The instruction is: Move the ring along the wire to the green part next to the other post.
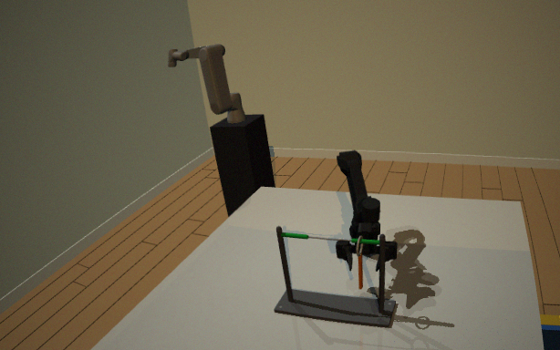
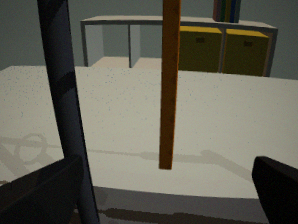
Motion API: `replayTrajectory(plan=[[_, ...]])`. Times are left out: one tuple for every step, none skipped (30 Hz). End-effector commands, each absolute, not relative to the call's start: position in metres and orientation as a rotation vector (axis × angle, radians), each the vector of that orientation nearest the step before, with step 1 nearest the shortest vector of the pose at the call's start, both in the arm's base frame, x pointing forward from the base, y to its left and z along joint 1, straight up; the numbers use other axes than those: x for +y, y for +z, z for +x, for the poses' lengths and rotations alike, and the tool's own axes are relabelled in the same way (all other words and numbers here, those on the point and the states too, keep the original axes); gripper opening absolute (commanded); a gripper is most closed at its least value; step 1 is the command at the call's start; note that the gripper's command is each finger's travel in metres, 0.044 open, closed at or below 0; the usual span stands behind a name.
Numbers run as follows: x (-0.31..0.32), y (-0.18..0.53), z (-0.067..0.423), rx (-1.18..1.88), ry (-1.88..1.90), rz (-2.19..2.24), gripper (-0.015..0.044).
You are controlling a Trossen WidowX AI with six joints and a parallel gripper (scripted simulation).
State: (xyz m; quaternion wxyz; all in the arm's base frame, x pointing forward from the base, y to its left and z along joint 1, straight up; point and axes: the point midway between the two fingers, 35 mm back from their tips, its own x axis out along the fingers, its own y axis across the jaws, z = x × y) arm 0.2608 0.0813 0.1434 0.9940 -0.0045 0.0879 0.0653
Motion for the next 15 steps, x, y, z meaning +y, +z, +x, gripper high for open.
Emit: replayTrajectory(plan=[[0.0766, 0.1410, 0.2431, 0.183, 0.125, -0.009, 0.0440], [0.0761, 0.1409, 0.2410, 0.183, 0.125, -0.009, 0.0440], [0.0759, 0.1408, 0.2404, 0.183, 0.125, -0.009, 0.0440], [0.0759, 0.1408, 0.2404, 0.183, 0.125, -0.009, 0.0440], [0.0759, 0.1408, 0.2404, 0.183, 0.125, -0.009, 0.0440], [0.0759, 0.1408, 0.2404, 0.183, 0.125, -0.009, 0.0440], [0.0759, 0.1408, 0.2404, 0.183, 0.125, -0.009, 0.0440], [0.0759, 0.1408, 0.2404, 0.183, 0.125, -0.009, 0.0440], [0.0759, 0.1408, 0.2404, 0.183, 0.125, -0.009, 0.0440], [0.0759, 0.1408, 0.2404, 0.183, 0.125, -0.009, 0.0440], [0.0759, 0.1408, 0.2404, 0.183, 0.125, -0.009, 0.0440], [0.0759, 0.1408, 0.2404, 0.183, 0.125, -0.009, 0.0440], [0.0759, 0.1408, 0.2404, 0.183, 0.125, -0.009, 0.0440], [0.0759, 0.1408, 0.2404, 0.183, 0.125, -0.009, 0.0440], [0.0759, 0.1408, 0.2404, 0.183, 0.125, -0.009, 0.0440]])
